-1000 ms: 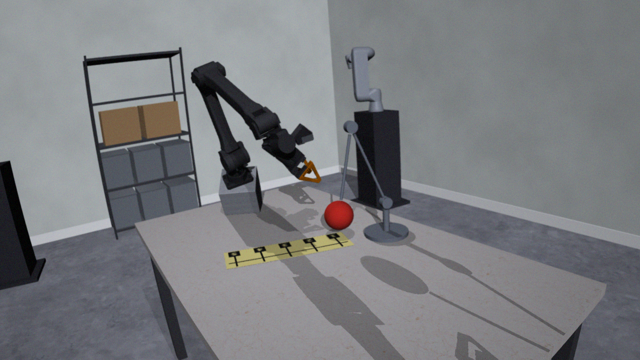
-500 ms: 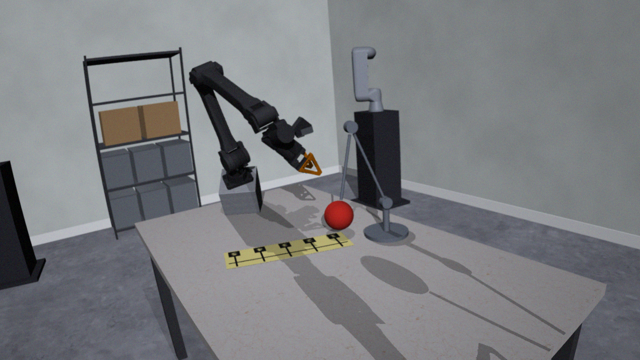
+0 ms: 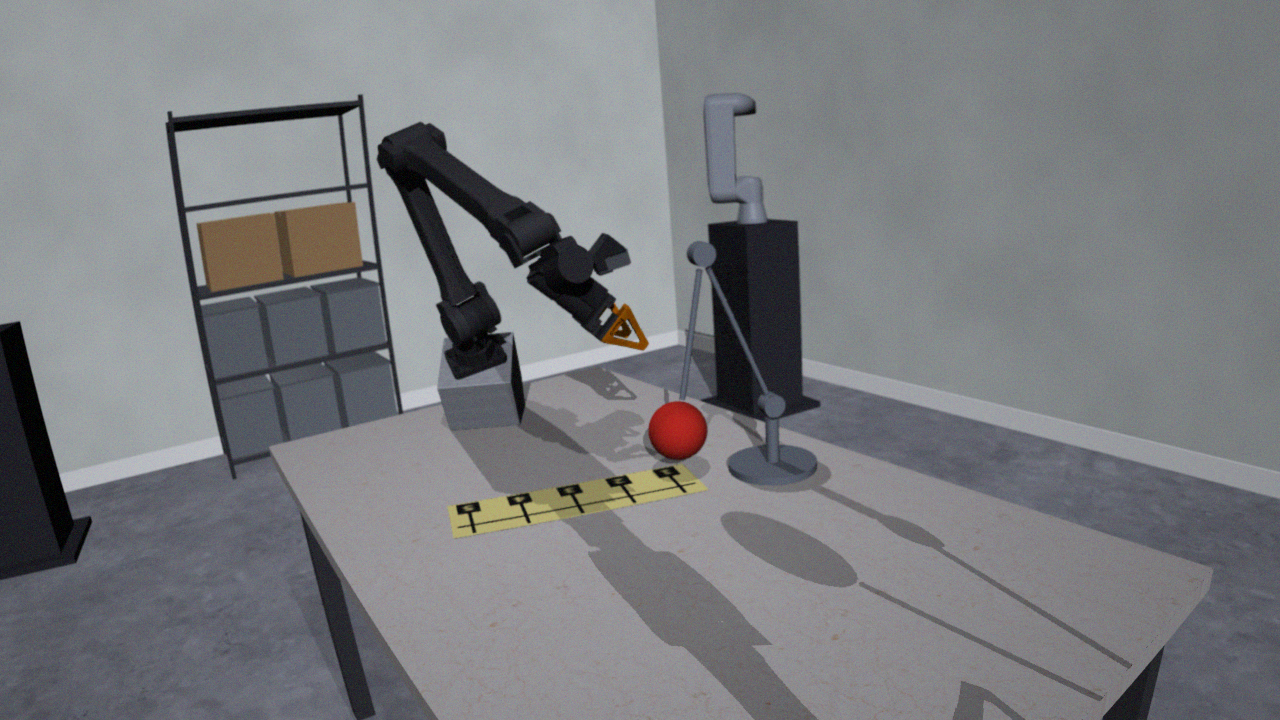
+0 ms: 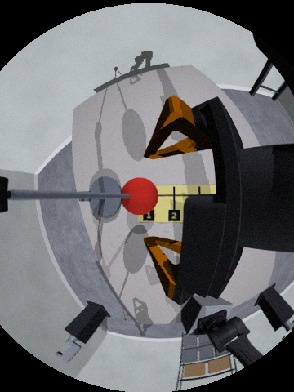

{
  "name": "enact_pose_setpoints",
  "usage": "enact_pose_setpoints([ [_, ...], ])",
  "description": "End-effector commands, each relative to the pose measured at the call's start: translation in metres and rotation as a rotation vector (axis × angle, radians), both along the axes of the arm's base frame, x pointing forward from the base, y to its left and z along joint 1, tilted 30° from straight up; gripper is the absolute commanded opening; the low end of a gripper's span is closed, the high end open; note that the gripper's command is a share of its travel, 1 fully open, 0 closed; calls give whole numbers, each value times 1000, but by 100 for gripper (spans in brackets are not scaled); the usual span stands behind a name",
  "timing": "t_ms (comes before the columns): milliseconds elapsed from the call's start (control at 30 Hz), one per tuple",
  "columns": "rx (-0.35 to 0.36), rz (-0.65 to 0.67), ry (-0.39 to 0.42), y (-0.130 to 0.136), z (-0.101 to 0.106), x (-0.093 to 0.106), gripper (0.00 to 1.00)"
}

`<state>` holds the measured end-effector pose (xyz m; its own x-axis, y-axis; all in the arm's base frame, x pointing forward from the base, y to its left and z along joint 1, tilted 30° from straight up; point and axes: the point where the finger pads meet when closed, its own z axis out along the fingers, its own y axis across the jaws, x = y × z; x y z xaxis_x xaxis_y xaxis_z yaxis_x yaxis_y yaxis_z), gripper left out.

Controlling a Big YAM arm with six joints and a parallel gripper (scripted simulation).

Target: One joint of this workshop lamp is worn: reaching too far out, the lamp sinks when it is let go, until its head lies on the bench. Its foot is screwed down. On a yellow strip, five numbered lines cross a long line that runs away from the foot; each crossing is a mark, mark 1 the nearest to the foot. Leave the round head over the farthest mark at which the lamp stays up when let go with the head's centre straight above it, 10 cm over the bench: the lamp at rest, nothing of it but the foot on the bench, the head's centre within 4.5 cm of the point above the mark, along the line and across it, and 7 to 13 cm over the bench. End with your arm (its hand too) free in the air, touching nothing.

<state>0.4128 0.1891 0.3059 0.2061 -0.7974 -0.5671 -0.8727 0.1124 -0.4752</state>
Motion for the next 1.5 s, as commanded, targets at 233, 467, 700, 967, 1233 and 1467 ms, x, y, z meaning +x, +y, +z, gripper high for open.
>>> enact_pose_setpoints([
  [233,6,6,11,20,-18,13,100],
  [467,6,5,-2,28,-23,19,100],
  [700,6,5,-15,36,-29,25,100],
  [967,5,4,-25,43,-35,30,100],
  [1233,5,3,-38,51,-42,38,100],
  [1467,7,3,-34,57,-47,41,100],
])
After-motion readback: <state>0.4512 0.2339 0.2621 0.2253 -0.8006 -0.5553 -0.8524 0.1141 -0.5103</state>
